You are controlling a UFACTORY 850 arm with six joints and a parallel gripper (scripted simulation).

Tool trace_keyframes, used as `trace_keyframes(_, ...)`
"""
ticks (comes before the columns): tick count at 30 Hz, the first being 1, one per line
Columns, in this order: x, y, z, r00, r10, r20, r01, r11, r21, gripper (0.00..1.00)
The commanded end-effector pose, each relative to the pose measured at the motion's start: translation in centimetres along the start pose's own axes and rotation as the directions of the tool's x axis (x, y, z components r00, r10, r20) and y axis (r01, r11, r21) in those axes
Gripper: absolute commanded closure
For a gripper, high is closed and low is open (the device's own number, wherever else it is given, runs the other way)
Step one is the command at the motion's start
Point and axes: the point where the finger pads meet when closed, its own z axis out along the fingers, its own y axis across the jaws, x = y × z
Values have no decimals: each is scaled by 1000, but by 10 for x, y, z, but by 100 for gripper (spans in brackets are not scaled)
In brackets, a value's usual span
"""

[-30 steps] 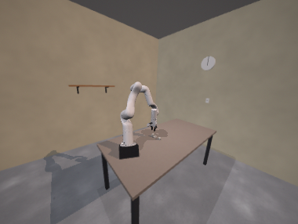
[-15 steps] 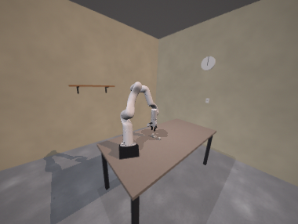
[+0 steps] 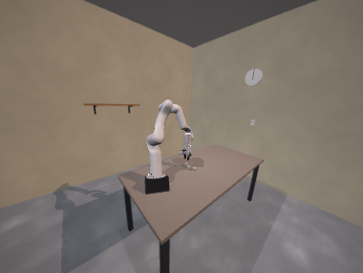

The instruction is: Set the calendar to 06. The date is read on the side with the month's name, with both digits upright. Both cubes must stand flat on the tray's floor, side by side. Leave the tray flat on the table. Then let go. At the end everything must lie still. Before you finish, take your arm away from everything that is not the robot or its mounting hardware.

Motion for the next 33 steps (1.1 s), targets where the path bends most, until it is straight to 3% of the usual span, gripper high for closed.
trace_keyframes(1, -1, 0, 2, 1000, 0, 1, 0, 1000, 0, 51)
trace_keyframes(33, -2, 1, 39, 1000, 0, 1, 0, 1000, 0, 51)
